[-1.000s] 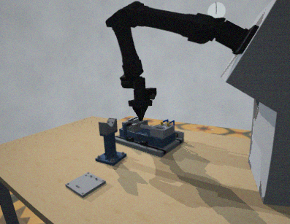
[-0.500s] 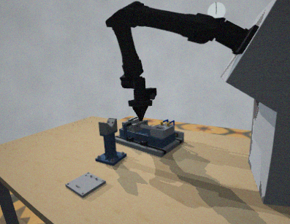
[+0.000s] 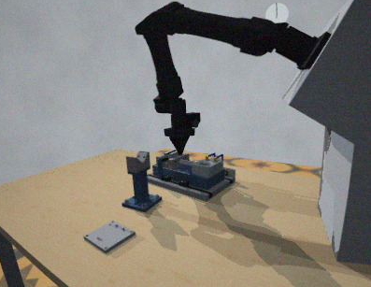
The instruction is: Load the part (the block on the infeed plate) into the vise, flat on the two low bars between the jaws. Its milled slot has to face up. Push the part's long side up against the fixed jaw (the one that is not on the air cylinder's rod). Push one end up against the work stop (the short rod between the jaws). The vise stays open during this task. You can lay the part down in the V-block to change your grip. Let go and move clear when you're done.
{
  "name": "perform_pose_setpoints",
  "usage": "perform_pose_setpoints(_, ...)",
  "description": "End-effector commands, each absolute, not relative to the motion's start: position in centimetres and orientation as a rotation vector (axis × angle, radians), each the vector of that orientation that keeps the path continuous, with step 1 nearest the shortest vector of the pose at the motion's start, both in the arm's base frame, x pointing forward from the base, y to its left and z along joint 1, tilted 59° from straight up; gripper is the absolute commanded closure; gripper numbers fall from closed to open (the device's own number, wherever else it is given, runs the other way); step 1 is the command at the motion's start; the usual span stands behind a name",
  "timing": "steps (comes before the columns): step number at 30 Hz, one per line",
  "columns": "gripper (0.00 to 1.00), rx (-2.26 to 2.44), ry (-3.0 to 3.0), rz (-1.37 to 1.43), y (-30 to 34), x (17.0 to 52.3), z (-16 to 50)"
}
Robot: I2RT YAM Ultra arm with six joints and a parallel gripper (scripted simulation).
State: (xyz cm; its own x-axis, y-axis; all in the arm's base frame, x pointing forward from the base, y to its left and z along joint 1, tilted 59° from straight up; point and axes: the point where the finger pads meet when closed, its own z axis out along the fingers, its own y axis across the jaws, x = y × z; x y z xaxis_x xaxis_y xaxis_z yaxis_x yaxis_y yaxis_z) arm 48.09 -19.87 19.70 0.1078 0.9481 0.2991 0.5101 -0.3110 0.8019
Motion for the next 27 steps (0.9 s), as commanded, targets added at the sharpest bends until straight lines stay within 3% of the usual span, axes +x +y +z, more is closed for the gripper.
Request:
perform_pose_setpoints(1,1.00,1.840,1.388,1.117,-20.32,48.40,21.96)
perform_pose_setpoints(27,1.00,1.870,1.396,1.112,-20.40,48.55,20.98)
